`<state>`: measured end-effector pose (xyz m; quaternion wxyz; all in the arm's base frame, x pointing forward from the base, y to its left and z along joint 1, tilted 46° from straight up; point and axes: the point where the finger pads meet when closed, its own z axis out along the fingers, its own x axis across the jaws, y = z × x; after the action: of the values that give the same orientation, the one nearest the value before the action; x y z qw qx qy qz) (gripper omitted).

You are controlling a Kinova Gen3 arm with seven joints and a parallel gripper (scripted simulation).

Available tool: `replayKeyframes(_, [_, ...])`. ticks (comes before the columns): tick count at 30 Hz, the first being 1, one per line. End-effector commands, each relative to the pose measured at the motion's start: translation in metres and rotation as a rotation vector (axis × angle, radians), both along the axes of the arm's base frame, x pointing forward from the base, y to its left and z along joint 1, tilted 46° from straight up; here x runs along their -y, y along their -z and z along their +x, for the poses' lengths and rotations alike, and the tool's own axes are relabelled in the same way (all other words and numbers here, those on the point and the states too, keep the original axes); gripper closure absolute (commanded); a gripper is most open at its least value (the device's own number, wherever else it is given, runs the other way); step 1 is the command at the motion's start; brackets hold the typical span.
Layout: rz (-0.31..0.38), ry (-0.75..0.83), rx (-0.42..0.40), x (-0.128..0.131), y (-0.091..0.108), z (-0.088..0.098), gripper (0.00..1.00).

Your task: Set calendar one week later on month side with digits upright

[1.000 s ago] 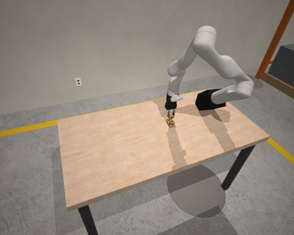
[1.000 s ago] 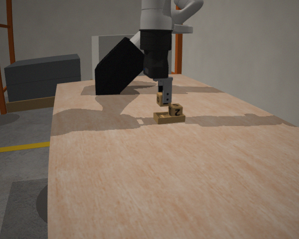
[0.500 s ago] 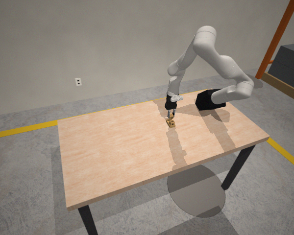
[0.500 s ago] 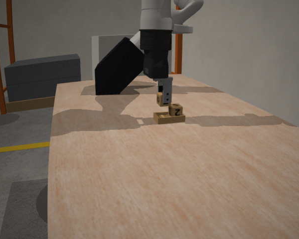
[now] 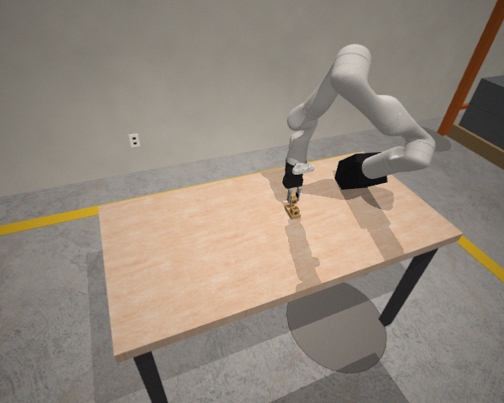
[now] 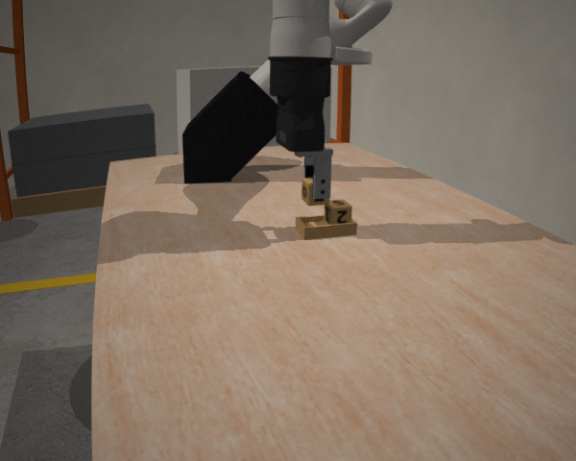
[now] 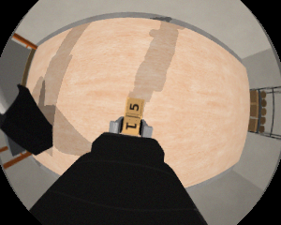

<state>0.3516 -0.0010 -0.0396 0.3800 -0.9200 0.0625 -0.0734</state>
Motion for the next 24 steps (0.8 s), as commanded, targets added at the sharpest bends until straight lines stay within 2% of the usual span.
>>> replayKeyframes(1, [-0.009, -0.005, 0.01, 0.0018, 0.0015, 0.0027, 0.43])
replayKeyframes(24, [-0.008, -0.006, 0.01, 0.0018, 0.0016, 0.0027, 0.43])
